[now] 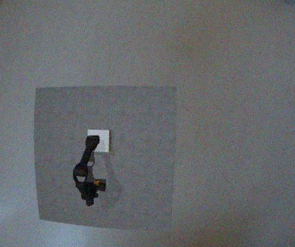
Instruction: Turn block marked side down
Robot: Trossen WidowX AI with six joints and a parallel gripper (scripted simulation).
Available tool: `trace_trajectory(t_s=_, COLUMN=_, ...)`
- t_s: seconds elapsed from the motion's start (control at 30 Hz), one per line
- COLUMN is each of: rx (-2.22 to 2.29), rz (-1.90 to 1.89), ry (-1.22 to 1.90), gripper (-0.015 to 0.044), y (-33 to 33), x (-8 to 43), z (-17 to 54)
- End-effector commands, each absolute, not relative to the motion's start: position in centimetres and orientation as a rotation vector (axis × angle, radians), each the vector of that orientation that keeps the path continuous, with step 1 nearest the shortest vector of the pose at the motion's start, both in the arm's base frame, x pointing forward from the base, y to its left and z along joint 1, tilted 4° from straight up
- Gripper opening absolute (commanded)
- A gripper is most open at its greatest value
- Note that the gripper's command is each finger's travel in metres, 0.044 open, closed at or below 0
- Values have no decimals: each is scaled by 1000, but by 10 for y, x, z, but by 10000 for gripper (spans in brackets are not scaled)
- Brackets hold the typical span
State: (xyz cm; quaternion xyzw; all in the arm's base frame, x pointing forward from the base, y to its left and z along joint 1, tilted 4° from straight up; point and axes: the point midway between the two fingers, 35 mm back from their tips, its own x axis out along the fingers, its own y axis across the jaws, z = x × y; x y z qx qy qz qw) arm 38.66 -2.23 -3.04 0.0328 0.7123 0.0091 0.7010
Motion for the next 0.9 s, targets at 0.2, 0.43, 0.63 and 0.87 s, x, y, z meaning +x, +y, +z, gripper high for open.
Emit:
trace_trajectory(t_s=0.2, rx=76, rz=14, ry=1586, gripper=0, y=-24, x=387, z=-1)
trace_trajectory(t_s=0.43, rx=76, rz=12, ry=1549, gripper=0, y=-24, x=388, z=-3)
trace_trajectory(t_s=0.63, rx=76, rz=8, ry=1460, gripper=0, y=-24, x=390, z=-7)
trace_trajectory(t_s=0.87, rx=75, rz=3, ry=1356, gripper=0, y=-24, x=390, z=-10)
